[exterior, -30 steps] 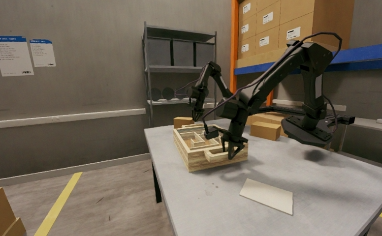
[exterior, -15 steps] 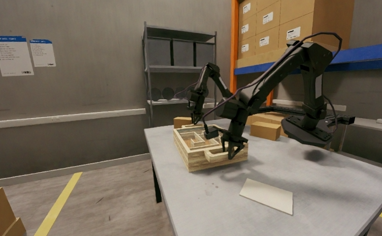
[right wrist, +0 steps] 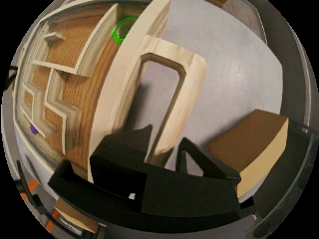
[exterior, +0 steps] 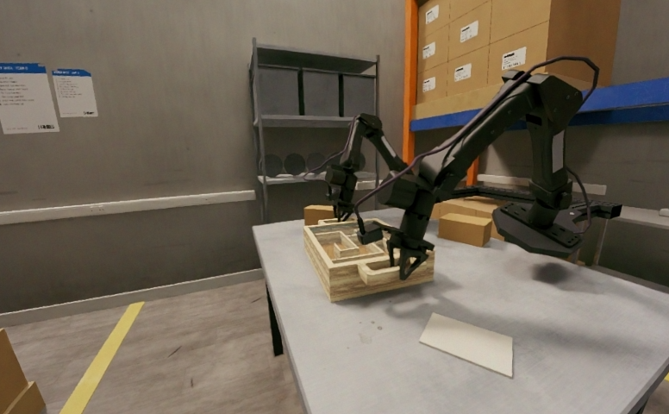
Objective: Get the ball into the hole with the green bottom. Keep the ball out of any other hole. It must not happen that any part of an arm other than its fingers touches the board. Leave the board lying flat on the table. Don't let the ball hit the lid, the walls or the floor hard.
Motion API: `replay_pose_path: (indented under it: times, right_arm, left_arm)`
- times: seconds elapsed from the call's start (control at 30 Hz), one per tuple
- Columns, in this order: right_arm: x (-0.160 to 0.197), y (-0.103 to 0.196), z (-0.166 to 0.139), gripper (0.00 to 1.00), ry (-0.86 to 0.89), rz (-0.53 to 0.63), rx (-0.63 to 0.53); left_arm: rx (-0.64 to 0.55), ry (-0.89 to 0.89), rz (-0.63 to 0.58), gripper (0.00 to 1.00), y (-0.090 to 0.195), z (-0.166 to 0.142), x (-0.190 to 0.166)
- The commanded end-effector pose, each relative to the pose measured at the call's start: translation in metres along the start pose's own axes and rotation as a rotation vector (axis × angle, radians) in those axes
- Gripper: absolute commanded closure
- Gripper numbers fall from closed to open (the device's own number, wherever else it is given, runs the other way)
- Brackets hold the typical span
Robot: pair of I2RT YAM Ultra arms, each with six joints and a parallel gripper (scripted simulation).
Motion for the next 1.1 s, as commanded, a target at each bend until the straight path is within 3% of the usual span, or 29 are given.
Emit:
replay_pose_path:
  times: [0.0, 0.1, 0.13, 0.97, 1.0, 1.07]
  right_arm:
    - [0.004, 0.011, 0.012, 0.62, 0.003, 0.019, -0.065]
    - [0.003, 0.014, 0.013, 0.62, 0.001, 0.017, -0.075]
    - [0.004, 0.014, 0.012, 0.62, 0.004, 0.018, -0.071]
    - [0.002, 0.018, 0.016, 0.62, -0.001, 0.018, -0.078]
    - [0.001, 0.018, 0.017, 1.00, 0.000, 0.018, -0.077]
    - [0.001, 0.018, 0.017, 1.00, -0.001, 0.018, -0.076]
  left_arm:
    - [-0.038, -0.005, -0.023, 0.62, 0.009, 0.012, -0.007]
    - [-0.038, -0.005, -0.023, 0.62, 0.009, 0.012, -0.007]
    - [-0.033, -0.006, -0.022, 1.00, 0.009, 0.011, -0.007]
    - [0.034, -0.036, -0.015, 1.00, -0.002, -0.012, -0.008]
    - [0.018, -0.029, -0.018, 1.00, 0.000, -0.005, -0.008]
    - [0.020, -0.029, -0.018, 1.00, 0.000, -0.005, -0.008]
Point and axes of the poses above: on each arm, the point where the finger pads meet when closed, its own y axis back along the fingers, its own x axis across the jaws, z = x × y, the point moved 9 cm from there along y, back along the fingers, and after that the axes turned 10 degrees about y, right-handed, at the moved point
